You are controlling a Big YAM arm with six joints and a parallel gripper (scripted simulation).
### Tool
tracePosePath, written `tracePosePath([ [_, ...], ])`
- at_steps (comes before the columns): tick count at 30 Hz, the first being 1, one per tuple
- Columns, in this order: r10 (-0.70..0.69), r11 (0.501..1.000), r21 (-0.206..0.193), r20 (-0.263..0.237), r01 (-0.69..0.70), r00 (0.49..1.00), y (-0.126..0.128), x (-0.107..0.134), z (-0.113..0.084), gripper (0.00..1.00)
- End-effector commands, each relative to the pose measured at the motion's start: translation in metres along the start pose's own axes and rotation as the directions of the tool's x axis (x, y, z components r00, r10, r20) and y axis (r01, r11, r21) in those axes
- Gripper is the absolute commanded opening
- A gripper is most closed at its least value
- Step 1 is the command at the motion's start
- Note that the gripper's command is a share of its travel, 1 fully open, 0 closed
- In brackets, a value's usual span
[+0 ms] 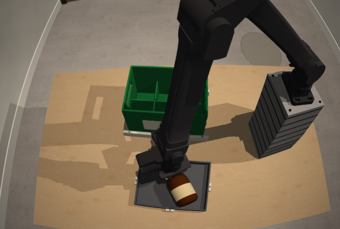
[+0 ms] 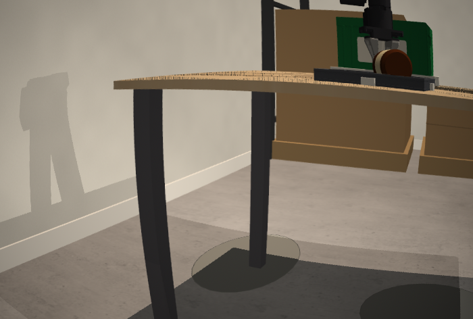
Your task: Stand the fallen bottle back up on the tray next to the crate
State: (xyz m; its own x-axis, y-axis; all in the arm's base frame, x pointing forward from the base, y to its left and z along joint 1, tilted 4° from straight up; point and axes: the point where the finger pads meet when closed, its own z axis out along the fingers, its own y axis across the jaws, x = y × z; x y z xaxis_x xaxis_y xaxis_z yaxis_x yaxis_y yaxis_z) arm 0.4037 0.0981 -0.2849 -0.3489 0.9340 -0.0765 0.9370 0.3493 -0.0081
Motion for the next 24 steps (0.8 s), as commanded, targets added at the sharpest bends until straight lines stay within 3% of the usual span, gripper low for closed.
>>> tracePosePath([
  [1,-0.002,1.0,0.008,-0.002,0.002,1.0,-0.0012,0.0005,0.0094,0.0],
  [24,-0.003,1.0,0.016,-0.003,0.003,1.0,-0.0044,0.001,0.0089,0.0],
])
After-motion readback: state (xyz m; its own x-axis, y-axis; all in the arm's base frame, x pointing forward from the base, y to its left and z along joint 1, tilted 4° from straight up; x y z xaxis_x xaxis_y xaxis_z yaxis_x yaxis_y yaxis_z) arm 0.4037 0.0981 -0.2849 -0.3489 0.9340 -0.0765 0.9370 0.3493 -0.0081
